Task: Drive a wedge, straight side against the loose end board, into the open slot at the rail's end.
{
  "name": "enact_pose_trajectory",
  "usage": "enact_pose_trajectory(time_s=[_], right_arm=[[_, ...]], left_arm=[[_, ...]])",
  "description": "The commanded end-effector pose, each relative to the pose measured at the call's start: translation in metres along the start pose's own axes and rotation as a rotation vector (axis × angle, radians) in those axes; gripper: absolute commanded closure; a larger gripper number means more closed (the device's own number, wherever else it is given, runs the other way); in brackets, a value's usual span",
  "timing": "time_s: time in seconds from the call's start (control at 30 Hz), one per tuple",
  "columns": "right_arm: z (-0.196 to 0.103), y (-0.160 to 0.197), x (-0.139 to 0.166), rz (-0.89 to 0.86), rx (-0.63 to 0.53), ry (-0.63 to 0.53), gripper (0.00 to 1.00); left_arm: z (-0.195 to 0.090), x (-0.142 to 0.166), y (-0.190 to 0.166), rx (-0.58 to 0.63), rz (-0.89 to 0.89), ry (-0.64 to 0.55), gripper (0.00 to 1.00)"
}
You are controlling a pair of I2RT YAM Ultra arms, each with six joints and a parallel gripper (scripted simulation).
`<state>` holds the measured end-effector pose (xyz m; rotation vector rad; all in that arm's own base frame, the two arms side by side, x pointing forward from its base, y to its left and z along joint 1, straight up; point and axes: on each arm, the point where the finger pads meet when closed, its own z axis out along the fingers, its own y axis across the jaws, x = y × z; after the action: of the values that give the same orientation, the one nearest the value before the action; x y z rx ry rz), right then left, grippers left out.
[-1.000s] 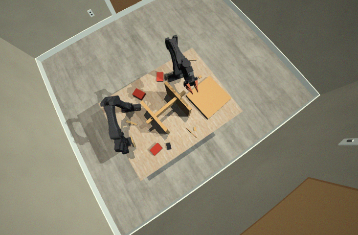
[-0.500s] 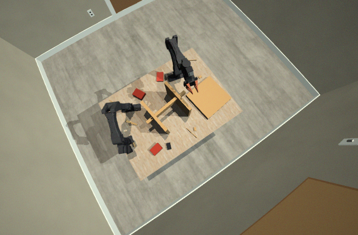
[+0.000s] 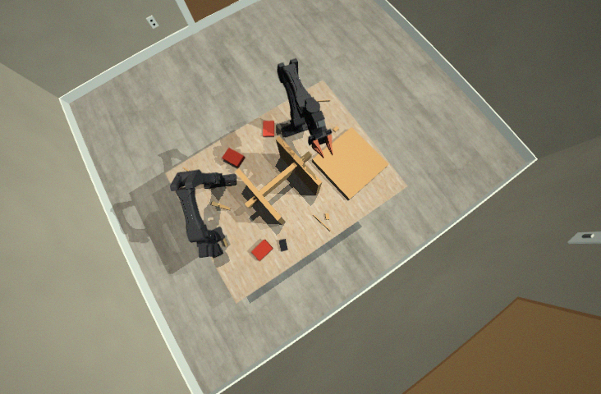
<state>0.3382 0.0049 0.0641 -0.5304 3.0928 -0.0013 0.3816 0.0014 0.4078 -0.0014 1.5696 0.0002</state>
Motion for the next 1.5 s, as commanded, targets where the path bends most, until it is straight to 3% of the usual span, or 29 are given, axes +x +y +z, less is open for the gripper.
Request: enact_pose_trajectory(time_s=[0.0, 0.17, 0.2, 0.27, 0.4, 0.43, 0.63, 1.07, 1.23, 1.27, 1.47], right_arm=[[-0.017, -0.006, -0.014, 0.0, 0.025, -0.075, 0.78], [-0.017, -0.006, -0.014, 0.0, 0.025, -0.075, 0.78], [0.019, 0.0, 0.01, 0.002, -0.017, 0.044, 0.78], [-0.021, -0.007, -0.016, -0.002, 0.029, -0.095, 0.78], [-0.01, -0.005, -0.008, 0.003, 0.011, -0.039, 0.78], [0.019, -0.001, 0.004, 0.003, -0.009, 0.018, 0.78], [0.004, -0.004, -0.004, 0.004, 0.008, -0.031, 0.78], [0.04, -0.004, -0.004, 0.008, 0.001, -0.013, 0.78], [0.032, -0.004, -0.01, 0.002, 0.014, -0.052, 0.78], [0.049, -0.002, 0.003, 0.01, -0.004, -0.001, 0.78], [0.044, -0.007, -0.008, 0.013, 0.012, -0.051, 0.78]], left_arm=[[-0.003, -0.023, -0.003, 0.004, 0.006, -0.058, 0.6], [-0.003, -0.023, -0.003, 0.004, 0.006, -0.058, 0.6], [-0.003, -0.023, -0.003, 0.004, 0.006, -0.058, 0.6], [-0.003, -0.023, -0.003, 0.004, 0.006, -0.058, 0.6], [-0.003, -0.023, -0.003, 0.004, 0.006, -0.058, 0.6], [-0.003, -0.023, -0.003, 0.004, 0.006, -0.058, 0.6], [-0.003, -0.023, -0.003, 0.004, 0.006, -0.058, 0.6], [-0.003, -0.023, -0.003, 0.004, 0.006, -0.058, 0.6], [-0.003, -0.023, -0.003, 0.004, 0.006, -0.058, 0.6], [-0.003, -0.023, -0.003, 0.004, 0.006, -0.058, 0.6], [-0.003, -0.023, -0.003, 0.004, 0.006, -0.058, 0.6]])
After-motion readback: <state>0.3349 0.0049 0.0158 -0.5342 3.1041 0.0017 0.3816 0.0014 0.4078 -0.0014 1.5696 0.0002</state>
